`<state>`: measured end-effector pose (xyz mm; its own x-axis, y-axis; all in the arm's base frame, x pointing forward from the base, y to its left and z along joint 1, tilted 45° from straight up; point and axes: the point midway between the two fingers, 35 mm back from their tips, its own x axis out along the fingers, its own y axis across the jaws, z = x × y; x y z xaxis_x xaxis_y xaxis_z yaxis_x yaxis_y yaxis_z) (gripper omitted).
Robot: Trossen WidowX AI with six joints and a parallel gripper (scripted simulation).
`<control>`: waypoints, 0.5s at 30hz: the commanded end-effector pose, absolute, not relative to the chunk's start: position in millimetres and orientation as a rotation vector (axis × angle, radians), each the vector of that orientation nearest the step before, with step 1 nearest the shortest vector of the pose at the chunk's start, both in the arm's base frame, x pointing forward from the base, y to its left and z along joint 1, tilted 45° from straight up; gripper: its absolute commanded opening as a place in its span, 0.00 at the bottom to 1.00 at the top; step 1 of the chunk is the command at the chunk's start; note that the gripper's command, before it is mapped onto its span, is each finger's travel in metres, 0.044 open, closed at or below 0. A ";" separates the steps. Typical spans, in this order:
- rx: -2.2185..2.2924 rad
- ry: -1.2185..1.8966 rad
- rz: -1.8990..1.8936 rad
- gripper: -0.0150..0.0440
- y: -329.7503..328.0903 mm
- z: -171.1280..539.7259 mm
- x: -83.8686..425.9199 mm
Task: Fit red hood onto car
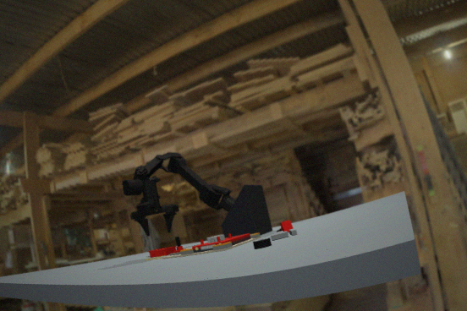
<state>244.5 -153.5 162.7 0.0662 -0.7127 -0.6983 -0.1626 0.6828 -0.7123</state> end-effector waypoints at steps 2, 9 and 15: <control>-0.772 1.483 -0.469 1.00 -154.3 159.5 244.4; -0.771 1.484 -0.469 1.00 -157.9 155.8 245.2; -0.771 1.484 -0.469 1.00 -161.0 152.6 245.9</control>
